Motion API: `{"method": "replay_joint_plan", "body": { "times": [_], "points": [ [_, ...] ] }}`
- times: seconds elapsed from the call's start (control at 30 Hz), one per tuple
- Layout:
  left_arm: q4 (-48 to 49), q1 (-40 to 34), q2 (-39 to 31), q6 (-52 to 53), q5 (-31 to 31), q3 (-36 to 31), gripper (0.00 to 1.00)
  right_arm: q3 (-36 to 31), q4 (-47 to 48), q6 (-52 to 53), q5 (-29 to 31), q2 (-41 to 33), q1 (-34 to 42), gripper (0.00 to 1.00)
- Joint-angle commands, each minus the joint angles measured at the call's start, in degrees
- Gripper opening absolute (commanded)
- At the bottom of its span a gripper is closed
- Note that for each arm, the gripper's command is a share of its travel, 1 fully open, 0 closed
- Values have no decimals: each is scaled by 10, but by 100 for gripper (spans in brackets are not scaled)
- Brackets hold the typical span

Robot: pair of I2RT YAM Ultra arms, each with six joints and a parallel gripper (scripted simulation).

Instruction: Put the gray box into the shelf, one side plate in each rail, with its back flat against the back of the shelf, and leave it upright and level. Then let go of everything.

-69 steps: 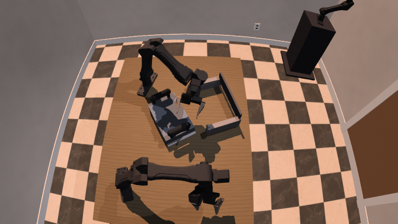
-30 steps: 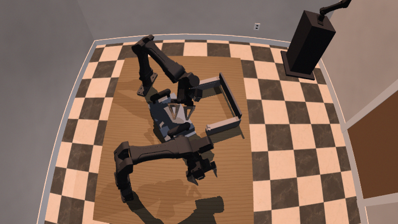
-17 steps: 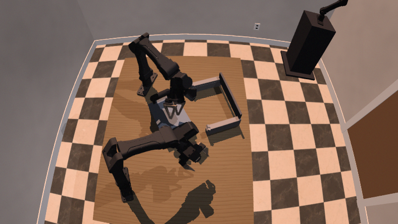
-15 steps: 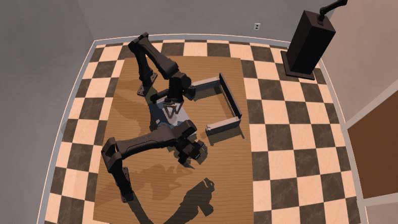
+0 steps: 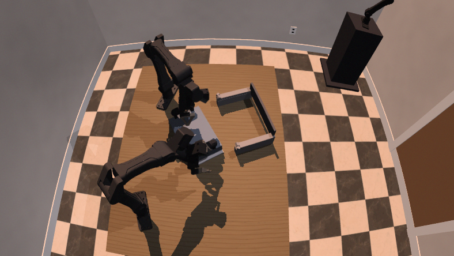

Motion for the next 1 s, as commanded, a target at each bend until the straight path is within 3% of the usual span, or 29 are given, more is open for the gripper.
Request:
{"method": "replay_joint_plan", "body": {
  "times": [0.0, 0.03, 0.7, 0.9, 0.93, 0.97],
  "points": [
    [-58, -8, -28, -50, -42, 29, 100, -10, 45, -52, -16, -25, 7, 100],
    [-77, -14, -9, -62, -52, 38, 100, -20, 57, -65, -23, -33, 8, 100],
    [-228, -48, -69, -206, -163, 47, 100, -121, 144, -210, -76, -99, 96, 100],
    [-222, -53, -73, -193, -155, 51, 100, -102, 138, -193, -69, -110, 104, 100],
    [-182, -48, -75, -197, -156, -3, 100, -102, 138, -193, -69, -108, 104, 100],
    [-176, -47, -73, -197, -156, -3, 100, -102, 138, -193, -69, -108, 102, 100]
  ]
}}
